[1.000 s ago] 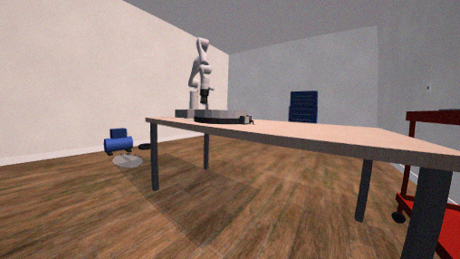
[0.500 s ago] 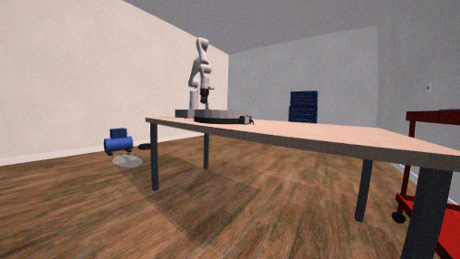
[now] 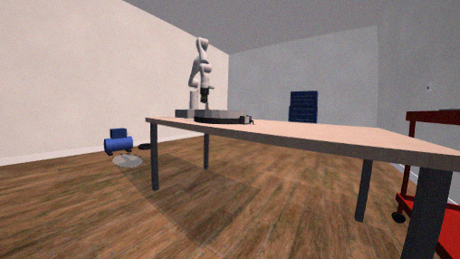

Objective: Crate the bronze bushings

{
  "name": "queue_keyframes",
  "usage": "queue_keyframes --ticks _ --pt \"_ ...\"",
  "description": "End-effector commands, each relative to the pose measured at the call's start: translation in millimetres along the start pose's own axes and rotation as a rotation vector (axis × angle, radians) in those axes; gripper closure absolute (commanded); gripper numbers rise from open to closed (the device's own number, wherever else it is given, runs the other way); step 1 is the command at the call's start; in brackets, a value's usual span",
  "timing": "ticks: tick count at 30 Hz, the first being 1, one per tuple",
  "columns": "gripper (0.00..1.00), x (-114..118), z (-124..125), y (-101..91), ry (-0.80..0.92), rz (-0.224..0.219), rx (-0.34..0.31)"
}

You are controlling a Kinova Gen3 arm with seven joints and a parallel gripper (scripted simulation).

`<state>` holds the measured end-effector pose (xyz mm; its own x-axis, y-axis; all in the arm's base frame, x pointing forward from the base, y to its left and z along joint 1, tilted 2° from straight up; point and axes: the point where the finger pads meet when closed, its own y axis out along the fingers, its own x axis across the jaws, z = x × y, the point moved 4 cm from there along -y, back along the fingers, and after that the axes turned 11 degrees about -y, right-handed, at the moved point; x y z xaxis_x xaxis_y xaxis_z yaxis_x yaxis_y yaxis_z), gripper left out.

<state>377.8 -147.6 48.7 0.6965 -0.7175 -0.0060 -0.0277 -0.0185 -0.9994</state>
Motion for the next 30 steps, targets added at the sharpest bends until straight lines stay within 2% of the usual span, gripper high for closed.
queue_keyframes --ticks 1,30 --pt "1.00 1.0 0.5 -4.5 0.000 -0.004 0.002" --pt "1.00 0.9 0.5 -14.9 0.000 -0.003 0.002"
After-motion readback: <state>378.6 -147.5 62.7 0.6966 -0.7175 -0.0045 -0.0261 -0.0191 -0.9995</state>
